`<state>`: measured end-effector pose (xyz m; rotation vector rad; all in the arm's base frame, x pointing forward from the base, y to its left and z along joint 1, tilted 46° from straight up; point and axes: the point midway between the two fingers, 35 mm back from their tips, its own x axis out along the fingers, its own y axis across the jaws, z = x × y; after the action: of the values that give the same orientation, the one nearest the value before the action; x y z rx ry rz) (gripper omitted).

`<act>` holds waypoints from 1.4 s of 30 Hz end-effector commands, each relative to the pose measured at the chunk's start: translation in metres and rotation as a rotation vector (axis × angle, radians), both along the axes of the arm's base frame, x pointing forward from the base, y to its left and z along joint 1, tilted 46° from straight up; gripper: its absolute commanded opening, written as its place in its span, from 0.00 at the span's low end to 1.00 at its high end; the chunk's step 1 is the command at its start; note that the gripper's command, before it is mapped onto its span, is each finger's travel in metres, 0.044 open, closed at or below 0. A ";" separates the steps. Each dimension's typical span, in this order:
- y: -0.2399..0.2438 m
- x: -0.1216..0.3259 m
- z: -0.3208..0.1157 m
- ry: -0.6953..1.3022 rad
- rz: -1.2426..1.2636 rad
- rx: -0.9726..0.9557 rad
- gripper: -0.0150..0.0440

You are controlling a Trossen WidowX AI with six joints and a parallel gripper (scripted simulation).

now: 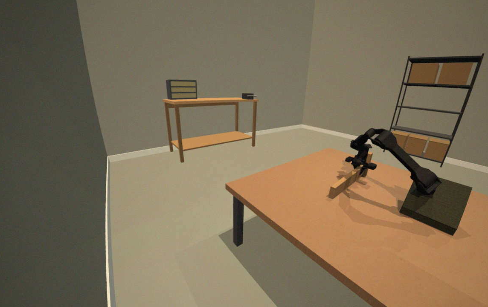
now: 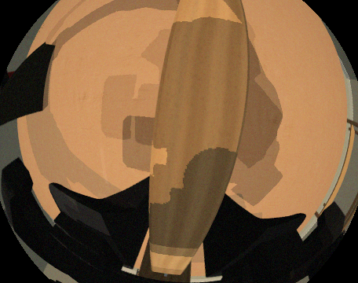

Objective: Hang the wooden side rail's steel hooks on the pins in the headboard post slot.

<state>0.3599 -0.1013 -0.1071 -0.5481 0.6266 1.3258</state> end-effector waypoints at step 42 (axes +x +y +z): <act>-0.002 0.001 -0.003 -0.010 -0.011 -0.005 0.25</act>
<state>0.3613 -0.0993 -0.1101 -0.5534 0.6188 1.3219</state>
